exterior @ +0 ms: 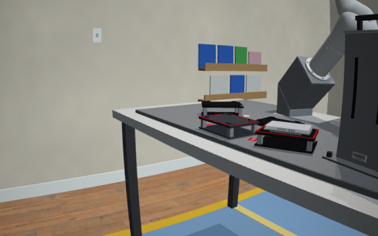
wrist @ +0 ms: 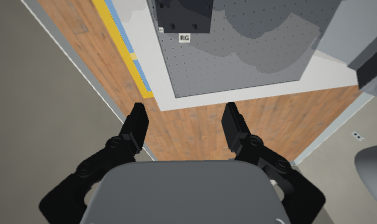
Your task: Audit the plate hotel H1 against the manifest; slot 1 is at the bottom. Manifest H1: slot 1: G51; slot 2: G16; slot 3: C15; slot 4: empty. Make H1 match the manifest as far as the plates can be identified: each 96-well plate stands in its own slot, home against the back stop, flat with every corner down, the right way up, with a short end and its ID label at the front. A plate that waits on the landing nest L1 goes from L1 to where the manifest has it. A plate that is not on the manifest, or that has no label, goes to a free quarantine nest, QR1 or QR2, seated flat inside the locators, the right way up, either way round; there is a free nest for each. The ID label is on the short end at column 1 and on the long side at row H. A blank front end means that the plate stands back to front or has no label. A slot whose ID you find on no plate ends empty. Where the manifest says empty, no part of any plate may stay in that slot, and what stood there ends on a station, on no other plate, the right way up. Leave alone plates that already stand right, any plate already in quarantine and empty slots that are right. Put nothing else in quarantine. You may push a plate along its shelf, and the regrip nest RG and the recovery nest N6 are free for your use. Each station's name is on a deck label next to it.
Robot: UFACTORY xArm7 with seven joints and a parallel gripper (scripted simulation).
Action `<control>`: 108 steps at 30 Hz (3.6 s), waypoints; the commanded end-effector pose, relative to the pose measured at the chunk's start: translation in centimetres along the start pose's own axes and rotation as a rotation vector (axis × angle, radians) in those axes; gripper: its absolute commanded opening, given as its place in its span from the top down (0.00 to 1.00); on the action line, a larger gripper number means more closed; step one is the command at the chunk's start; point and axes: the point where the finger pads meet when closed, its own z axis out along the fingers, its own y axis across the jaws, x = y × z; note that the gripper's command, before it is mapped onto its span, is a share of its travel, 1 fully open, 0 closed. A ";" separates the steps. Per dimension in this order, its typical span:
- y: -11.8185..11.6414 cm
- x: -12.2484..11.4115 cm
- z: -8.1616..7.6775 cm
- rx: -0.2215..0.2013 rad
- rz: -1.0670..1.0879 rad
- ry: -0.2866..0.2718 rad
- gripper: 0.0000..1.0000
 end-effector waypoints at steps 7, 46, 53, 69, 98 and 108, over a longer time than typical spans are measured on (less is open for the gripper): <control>-0.1 0.0 1.4 0.004 -0.001 0.000 0.00; -0.1 0.0 7.2 0.004 -0.001 0.000 0.00; -0.2 0.0 8.1 0.004 -0.001 0.000 0.00; -0.2 0.0 10.4 0.004 -0.001 0.000 0.00; -0.2 0.0 13.7 0.003 0.000 0.000 0.00; -0.2 0.0 13.7 0.003 0.000 0.083 0.00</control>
